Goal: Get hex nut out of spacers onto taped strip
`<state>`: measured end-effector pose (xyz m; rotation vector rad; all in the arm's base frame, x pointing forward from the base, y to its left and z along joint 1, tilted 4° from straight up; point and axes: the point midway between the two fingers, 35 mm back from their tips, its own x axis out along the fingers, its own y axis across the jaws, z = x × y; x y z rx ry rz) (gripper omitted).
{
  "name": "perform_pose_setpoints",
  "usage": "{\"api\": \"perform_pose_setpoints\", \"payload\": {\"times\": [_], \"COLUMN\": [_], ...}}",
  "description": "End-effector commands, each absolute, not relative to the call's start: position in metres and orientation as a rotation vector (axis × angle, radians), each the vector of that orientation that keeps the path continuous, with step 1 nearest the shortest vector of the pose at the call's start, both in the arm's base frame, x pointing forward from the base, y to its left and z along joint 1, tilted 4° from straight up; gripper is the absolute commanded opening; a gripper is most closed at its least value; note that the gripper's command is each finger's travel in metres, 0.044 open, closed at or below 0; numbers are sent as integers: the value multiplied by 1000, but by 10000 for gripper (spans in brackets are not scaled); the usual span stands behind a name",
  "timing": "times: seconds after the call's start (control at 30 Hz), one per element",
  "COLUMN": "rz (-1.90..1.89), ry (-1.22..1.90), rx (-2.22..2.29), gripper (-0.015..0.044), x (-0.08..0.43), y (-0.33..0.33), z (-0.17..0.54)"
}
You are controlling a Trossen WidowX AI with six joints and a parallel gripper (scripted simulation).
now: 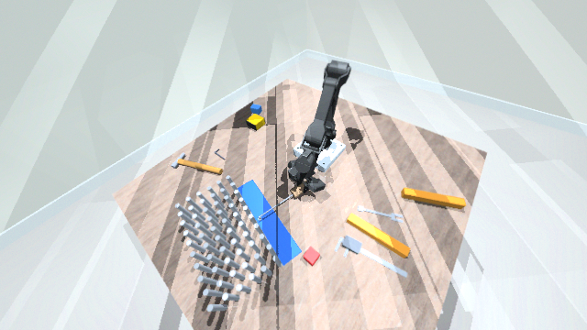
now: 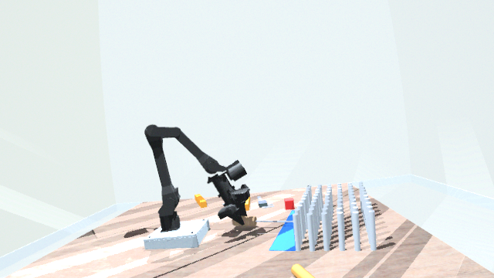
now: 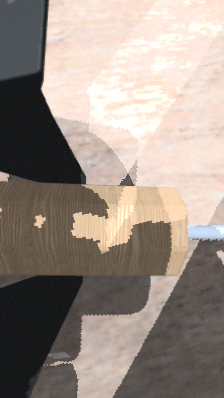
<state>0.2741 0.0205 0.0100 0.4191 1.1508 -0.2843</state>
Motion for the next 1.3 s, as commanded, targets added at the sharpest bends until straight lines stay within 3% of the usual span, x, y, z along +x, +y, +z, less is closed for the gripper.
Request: {"api": "perform_pose_setpoints", "payload": {"times": [0.0,1.27], "rz": [-282,-283], "ry": [1131,1134], "rx": [420,422], "gripper": [0,0], "x": [280,249], "y": [20,35], "z": [18,58]}}
